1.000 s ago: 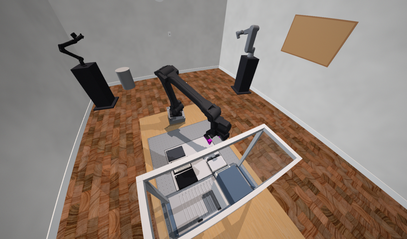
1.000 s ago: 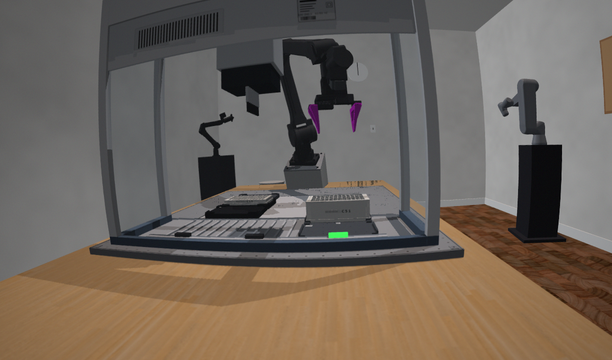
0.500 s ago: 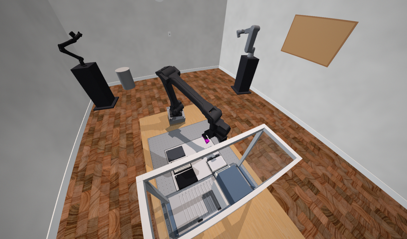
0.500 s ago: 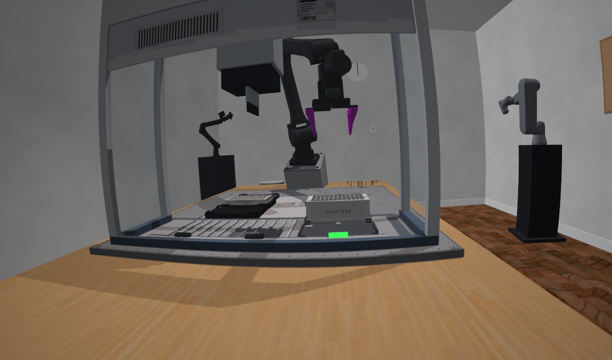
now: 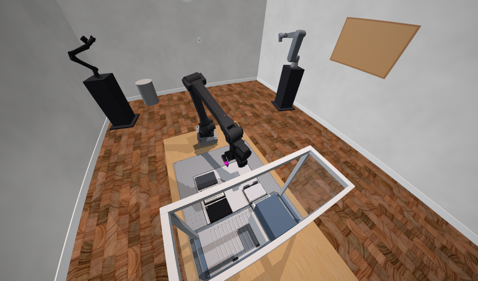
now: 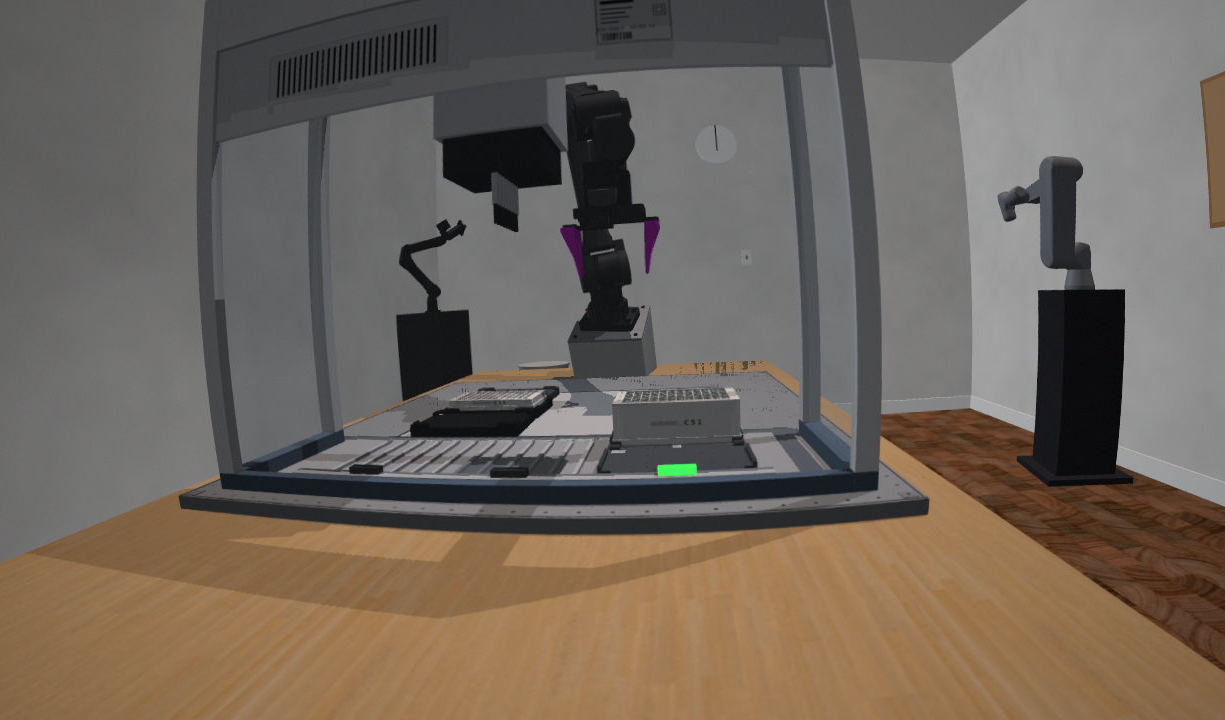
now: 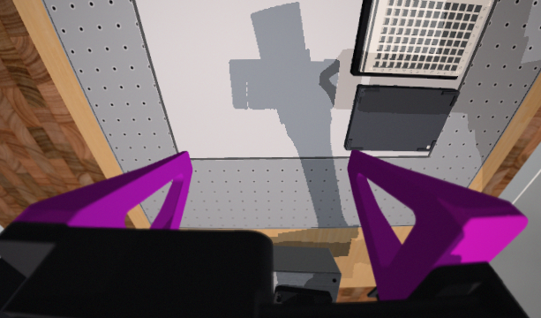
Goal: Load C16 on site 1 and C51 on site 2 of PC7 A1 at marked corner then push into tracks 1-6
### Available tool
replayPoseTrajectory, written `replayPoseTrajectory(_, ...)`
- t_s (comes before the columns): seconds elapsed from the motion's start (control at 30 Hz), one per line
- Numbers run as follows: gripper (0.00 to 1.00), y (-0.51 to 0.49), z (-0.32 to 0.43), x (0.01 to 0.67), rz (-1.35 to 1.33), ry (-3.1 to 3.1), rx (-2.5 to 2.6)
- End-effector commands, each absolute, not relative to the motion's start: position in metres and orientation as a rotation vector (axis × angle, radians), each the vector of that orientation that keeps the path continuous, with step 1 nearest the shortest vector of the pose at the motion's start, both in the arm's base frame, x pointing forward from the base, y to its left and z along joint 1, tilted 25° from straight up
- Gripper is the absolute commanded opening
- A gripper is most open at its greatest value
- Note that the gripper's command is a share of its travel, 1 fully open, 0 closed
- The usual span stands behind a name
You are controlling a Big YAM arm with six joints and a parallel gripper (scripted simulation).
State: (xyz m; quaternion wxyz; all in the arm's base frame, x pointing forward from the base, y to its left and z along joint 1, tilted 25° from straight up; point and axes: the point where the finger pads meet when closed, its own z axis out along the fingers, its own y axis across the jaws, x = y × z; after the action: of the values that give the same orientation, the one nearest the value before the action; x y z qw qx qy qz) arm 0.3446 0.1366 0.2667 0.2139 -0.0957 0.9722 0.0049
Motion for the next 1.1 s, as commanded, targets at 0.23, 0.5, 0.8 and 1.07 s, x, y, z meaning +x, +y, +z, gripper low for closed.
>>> replayPoseTrajectory(0.23, 1.0, 0.075, 0.271, 0.332, 0.005, 2.644, -0.274)
replayPoseTrajectory(0.5, 1.0, 0.08, 0.279, 0.336, 0.008, 2.643, -0.273)
replayPoseTrajectory(0.8, 1.0, 0.08, 0.279, 0.336, 0.008, 2.643, -0.273)
replayPoseTrajectory(1.07, 1.0, 0.08, 0.279, 0.336, 0.008, 2.643, -0.273)
